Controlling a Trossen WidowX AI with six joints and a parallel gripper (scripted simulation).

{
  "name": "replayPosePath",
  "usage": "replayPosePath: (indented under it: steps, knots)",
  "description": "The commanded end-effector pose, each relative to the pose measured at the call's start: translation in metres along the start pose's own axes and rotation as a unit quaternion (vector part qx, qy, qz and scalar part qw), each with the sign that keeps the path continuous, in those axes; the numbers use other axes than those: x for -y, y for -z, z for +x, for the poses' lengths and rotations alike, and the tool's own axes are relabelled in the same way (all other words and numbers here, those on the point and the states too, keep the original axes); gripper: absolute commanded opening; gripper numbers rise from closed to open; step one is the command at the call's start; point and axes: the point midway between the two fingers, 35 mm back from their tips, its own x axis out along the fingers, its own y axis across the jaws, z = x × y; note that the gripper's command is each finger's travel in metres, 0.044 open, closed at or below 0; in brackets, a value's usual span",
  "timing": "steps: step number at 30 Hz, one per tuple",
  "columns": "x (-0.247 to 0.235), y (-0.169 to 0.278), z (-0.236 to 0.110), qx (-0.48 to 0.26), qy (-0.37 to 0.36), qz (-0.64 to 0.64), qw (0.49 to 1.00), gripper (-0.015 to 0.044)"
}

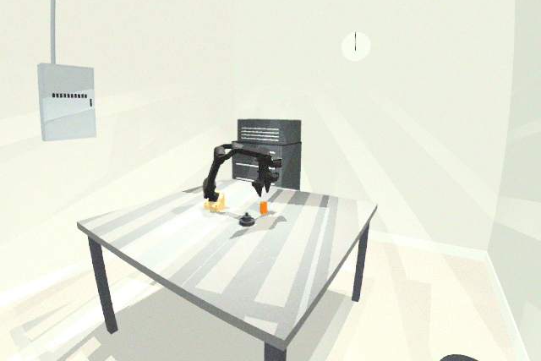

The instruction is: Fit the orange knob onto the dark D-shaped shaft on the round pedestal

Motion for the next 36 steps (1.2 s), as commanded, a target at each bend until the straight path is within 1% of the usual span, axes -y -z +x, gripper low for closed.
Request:
replayPosePath:
  steps: [1,4,7,13,36]
  knots:
    - [0.001,0.002,0.016,-0.006,0.007,-0.004,1.0,0.044]
    - [0.001,0.002,0.018,-0.006,0.007,-0.004,1.0,0.044]
    - [0.0,0.0,0.03,-0.006,0.007,-0.004,1.0,0.044]
    - [0.0,0.0,0.033,-0.006,0.007,-0.004,1.0,0.044]
    - [0.0,0.0,0.07,-0.006,0.008,-0.004,1.0,0.044]
